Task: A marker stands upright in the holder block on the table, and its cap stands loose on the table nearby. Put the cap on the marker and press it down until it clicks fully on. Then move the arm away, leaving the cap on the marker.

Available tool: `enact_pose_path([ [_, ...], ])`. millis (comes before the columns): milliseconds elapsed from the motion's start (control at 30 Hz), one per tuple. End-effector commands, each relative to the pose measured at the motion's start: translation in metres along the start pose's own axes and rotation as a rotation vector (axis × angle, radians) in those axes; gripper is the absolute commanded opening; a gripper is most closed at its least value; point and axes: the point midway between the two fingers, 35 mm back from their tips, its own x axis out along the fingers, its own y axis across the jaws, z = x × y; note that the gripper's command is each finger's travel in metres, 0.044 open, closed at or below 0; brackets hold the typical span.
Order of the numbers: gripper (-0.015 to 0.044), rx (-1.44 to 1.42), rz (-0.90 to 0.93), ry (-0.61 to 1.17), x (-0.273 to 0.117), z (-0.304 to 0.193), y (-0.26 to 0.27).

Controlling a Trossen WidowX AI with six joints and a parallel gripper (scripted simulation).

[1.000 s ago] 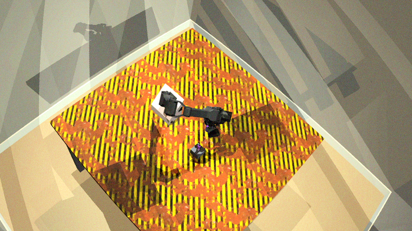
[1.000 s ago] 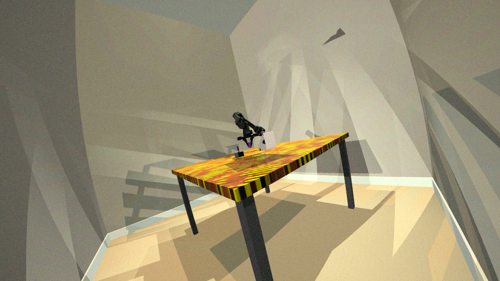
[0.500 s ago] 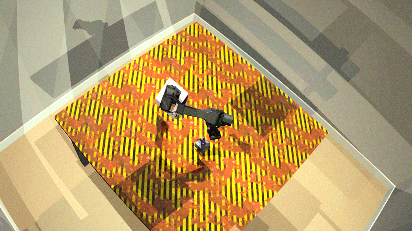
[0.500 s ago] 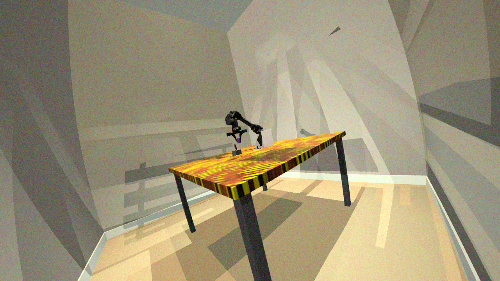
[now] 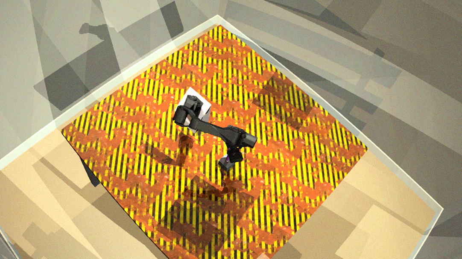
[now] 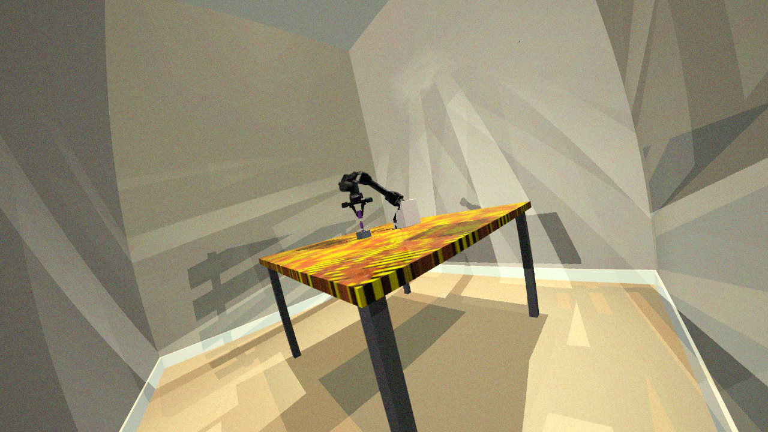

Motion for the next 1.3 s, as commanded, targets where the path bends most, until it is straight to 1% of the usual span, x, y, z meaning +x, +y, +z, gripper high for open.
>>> enact_pose_path([
  [0,0.0,0.001,-0.004,0.001,0.003,-0.002,-0.002],
  [200,0.0,0.001,-0.004,0.001,0.008,-0.002,-0.003],
  [1267,0.0,0.002,-0.006,0.003,0.055,-0.001,-0.002],
])
